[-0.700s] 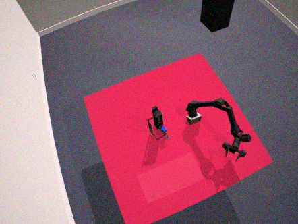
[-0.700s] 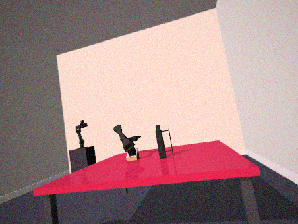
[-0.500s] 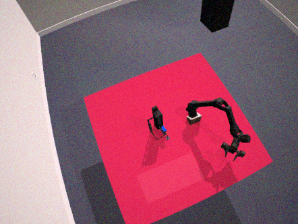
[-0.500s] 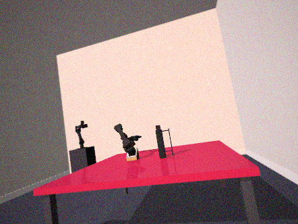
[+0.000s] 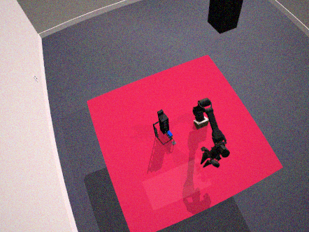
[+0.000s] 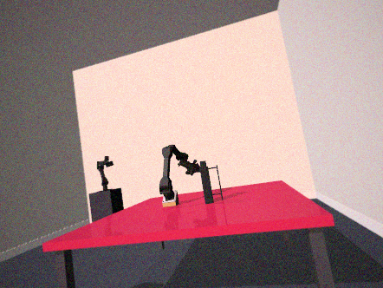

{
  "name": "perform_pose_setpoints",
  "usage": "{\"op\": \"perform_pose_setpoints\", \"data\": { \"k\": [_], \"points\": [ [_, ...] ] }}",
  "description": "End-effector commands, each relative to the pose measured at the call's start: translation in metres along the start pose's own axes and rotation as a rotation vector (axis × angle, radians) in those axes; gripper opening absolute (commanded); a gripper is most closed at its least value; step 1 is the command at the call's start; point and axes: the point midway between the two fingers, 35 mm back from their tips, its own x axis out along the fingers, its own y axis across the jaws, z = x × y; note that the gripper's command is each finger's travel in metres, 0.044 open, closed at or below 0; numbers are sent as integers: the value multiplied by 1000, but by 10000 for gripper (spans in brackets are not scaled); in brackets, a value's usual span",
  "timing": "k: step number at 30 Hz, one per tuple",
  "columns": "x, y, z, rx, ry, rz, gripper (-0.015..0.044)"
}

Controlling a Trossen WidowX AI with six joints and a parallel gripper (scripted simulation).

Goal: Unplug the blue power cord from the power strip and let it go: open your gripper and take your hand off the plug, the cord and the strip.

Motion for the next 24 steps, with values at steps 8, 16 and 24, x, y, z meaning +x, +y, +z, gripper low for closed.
{"op": "perform_pose_setpoints", "data": {
  "k": [8,16,24],
  "points": [
    [63,151,-78,474,-263,462,160],
    [55,287,-110,963,-387,910,160],
    [48,311,-112,1049,-400,999,160]
  ]
}}
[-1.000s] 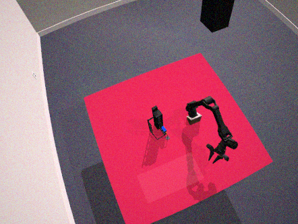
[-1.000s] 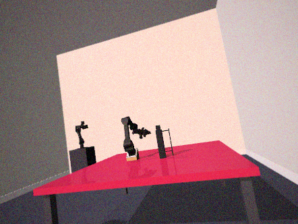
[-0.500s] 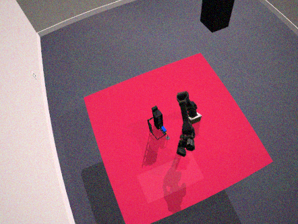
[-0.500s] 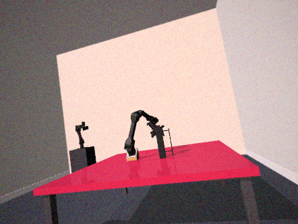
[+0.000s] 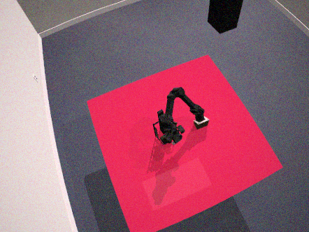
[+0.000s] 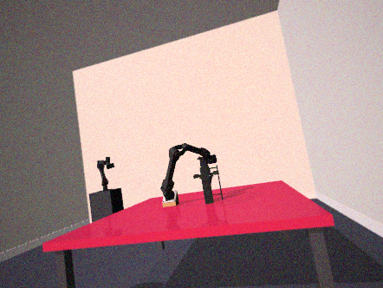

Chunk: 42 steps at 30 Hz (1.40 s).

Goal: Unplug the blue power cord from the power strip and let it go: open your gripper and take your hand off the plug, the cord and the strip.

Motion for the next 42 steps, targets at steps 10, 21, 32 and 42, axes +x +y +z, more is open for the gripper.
{"op": "perform_pose_setpoints", "data": {
  "k": [10,21,32,42],
  "points": [
    [0,5,-10,2,0,16,160],
    [0,5,-28,2,1,17,160],
    [1,6,-40,2,2,17,160],
    [12,6,-40,2,3,17,160]
  ]
}}
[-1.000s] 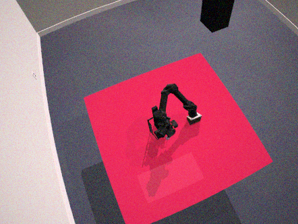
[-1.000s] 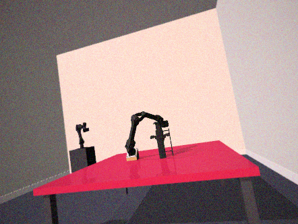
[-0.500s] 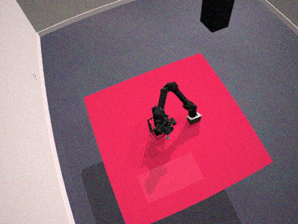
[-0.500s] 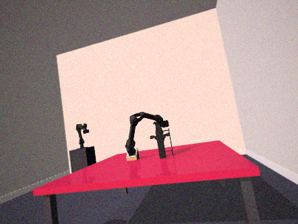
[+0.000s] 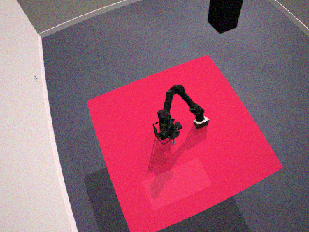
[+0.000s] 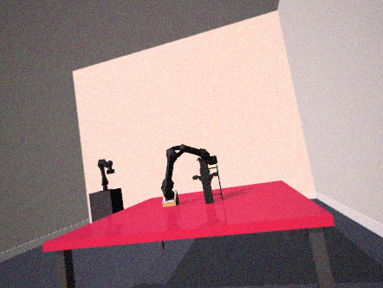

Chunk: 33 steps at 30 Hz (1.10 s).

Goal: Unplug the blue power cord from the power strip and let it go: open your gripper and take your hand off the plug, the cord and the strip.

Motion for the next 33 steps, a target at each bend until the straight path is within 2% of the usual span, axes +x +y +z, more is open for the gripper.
{"op": "perform_pose_setpoints", "data": {
  "k": [1,3,7,15,33],
  "points": [
    [6,2,-1,-7,7,3,160],
    [6,2,-1,-7,7,3,160],
    [3,1,0,0,1,3,55],
    [3,1,0,0,1,3,2],
    [2,-1,25,-3,-1,2,0]
  ]
}}
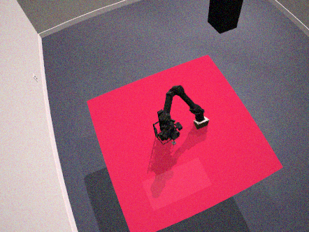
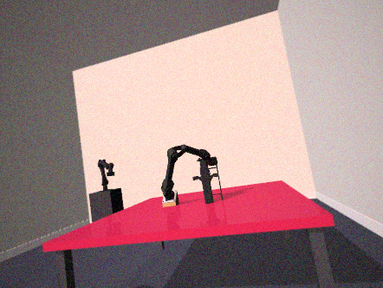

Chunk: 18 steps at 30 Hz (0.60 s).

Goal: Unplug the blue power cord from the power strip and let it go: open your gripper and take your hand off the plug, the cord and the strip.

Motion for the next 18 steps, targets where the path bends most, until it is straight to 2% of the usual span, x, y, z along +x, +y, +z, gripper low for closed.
{"op": "perform_pose_setpoints", "data": {
  "k": [1,18],
  "points": [
    [-6,-2,24,-8,-45,-9,0],
    [-11,0,51,-10,-45,-10,0]
  ]
}}
